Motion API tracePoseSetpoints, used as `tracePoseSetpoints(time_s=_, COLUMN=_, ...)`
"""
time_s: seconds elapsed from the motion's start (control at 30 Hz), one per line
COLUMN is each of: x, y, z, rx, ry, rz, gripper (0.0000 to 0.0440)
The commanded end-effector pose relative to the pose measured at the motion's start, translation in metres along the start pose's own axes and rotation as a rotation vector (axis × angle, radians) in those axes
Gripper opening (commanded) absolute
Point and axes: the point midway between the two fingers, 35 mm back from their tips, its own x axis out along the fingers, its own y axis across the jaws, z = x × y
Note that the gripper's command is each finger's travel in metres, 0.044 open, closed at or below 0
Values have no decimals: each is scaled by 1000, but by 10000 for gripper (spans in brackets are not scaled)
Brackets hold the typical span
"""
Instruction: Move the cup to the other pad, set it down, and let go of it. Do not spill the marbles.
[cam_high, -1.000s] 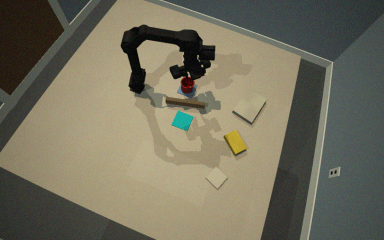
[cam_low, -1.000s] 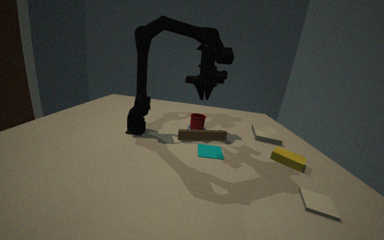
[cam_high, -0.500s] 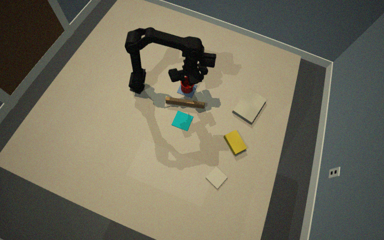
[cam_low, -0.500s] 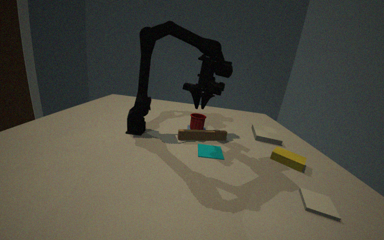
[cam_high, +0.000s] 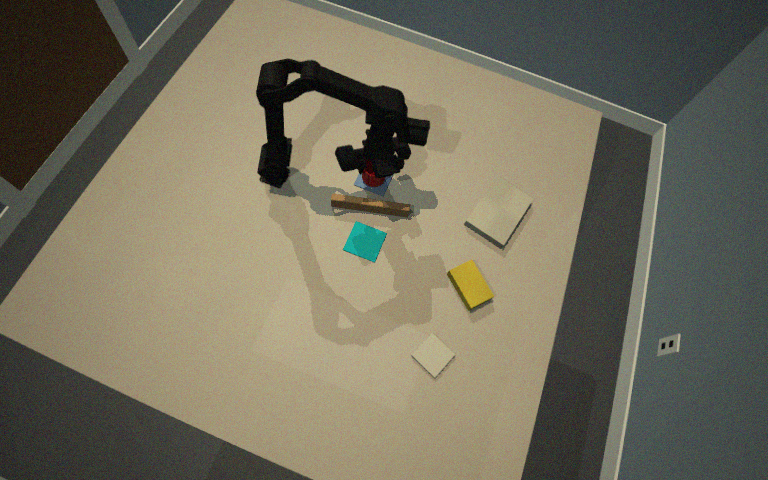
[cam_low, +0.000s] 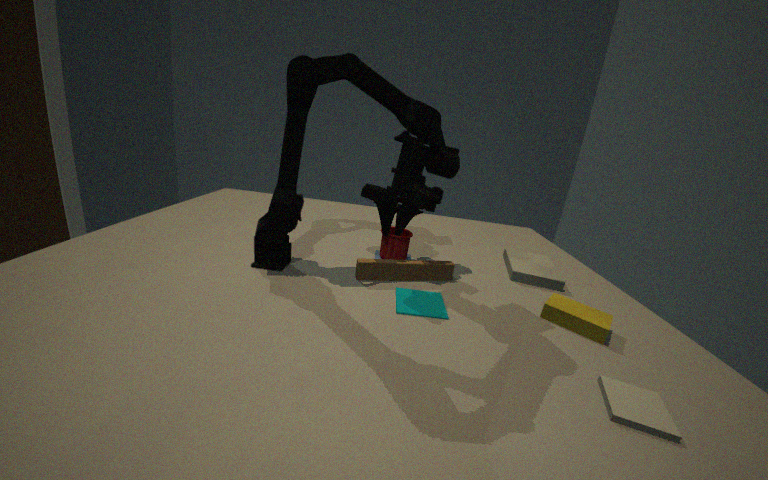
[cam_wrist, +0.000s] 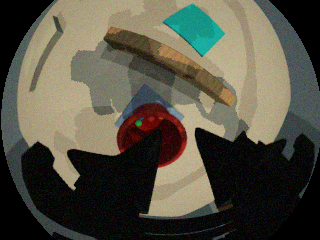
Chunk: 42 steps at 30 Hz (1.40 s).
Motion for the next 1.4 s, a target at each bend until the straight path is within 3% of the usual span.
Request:
tracePoseSetpoints(time_s=0.0, x=9, y=0, z=0, rx=-9, ry=-4, rz=-13, gripper=176)
tracePoseSetpoints(time_s=0.3, x=41, y=1, z=-4, rx=-65, ry=4, rz=-32, gripper=167)
tracePoseSetpoints(time_s=0.47, x=51, y=1, z=-3, rx=-108, ry=-4, rz=-28, gripper=45)
tracePoseSetpoints(time_s=0.53, x=51, y=1, z=-2, rx=-117, ry=-10, rz=-23, gripper=17)
tracePoseSetpoints(time_s=0.9, x=30, y=2, z=4, rx=-84, ry=-25, rz=33, gripper=3)
tracePoseSetpoints(time_s=1.37, x=-17, y=-5, z=21, rx=38, ry=-44, rz=125, gripper=0)
